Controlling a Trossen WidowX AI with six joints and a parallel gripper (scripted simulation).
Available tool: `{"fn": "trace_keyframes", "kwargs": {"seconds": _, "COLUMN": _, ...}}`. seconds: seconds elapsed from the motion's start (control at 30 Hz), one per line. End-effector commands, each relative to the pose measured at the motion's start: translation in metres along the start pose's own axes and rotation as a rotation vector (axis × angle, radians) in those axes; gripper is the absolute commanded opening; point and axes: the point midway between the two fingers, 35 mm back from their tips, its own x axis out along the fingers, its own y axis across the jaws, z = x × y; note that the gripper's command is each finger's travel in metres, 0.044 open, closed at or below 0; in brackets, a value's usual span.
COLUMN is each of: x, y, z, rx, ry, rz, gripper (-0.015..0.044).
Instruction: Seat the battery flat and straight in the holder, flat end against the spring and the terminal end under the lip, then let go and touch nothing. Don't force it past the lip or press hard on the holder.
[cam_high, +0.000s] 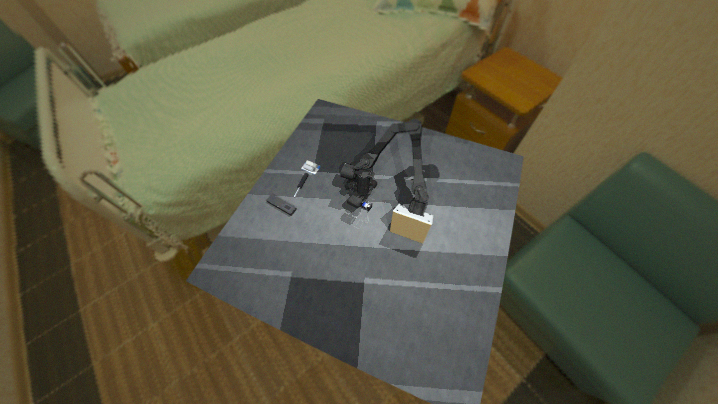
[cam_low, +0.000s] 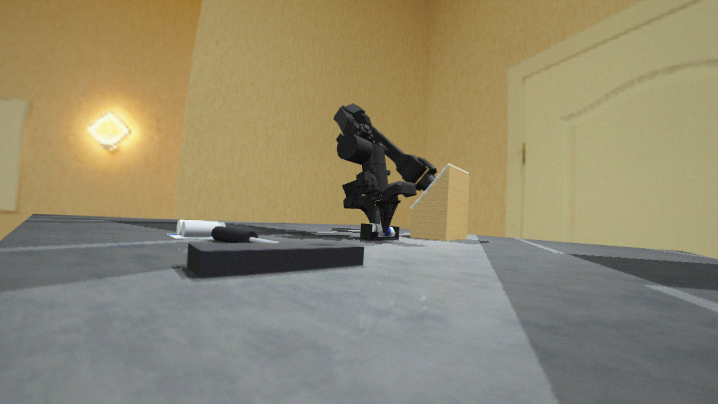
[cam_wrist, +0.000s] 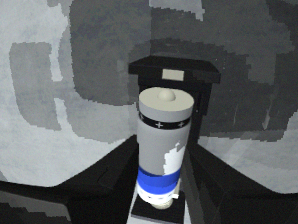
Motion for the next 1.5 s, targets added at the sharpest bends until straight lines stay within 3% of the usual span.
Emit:
{"fn": "trace_keyframes", "kwargs": {"seconds": 0.0, "x": 0.004, "y": -0.002, "z": -0.005, "rx": -0.002, "ry": 0.054, "rz": -0.001, "gripper": 0.0081}}
{"fn": "trace_keyframes", "kwargs": {"seconds": 1.47, "x": 0.004, "y": -0.005, "z": 0.007, "rx": 0.002, "ry": 0.14, "rz": 0.013, "gripper": 0.0081}}
